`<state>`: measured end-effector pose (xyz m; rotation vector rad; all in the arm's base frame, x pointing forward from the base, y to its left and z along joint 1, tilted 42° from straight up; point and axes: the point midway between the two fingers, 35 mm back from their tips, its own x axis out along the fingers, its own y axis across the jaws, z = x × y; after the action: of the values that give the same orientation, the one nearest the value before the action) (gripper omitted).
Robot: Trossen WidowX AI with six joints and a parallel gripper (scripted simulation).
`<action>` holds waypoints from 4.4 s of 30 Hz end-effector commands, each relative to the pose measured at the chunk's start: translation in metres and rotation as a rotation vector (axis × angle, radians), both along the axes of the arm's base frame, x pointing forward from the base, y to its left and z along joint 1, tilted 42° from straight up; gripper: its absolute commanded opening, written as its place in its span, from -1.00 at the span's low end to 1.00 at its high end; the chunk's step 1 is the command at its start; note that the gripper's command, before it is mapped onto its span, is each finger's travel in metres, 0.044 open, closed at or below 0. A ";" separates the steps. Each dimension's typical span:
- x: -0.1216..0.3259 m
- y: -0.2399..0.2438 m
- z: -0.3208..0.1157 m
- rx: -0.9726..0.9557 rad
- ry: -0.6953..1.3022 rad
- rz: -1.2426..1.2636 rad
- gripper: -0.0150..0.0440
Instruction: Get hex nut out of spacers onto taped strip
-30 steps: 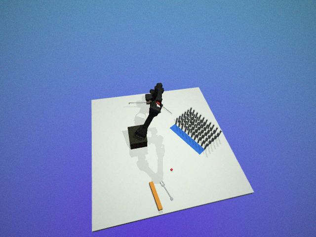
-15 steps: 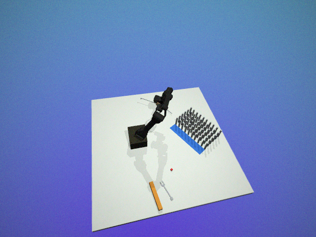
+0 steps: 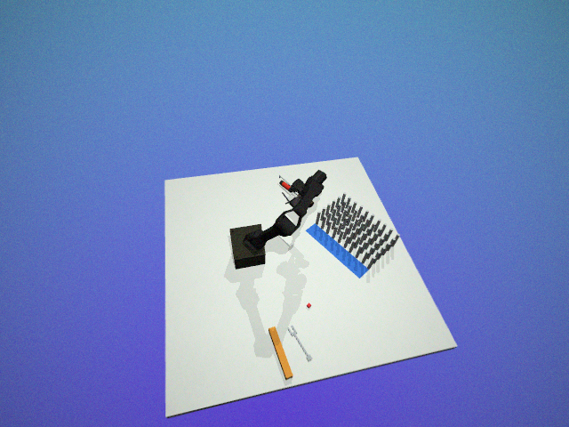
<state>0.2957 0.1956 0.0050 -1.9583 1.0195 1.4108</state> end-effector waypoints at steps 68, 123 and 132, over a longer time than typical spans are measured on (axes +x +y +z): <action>0.033 -0.330 0.081 0.075 -0.961 -1.180 -0.49; 0.049 -0.350 0.045 0.067 -0.979 -1.168 -0.49; 0.054 -0.348 0.043 0.068 -0.979 -1.168 -0.49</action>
<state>0.3462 -0.1540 0.0476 -1.2404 1.1948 -0.1534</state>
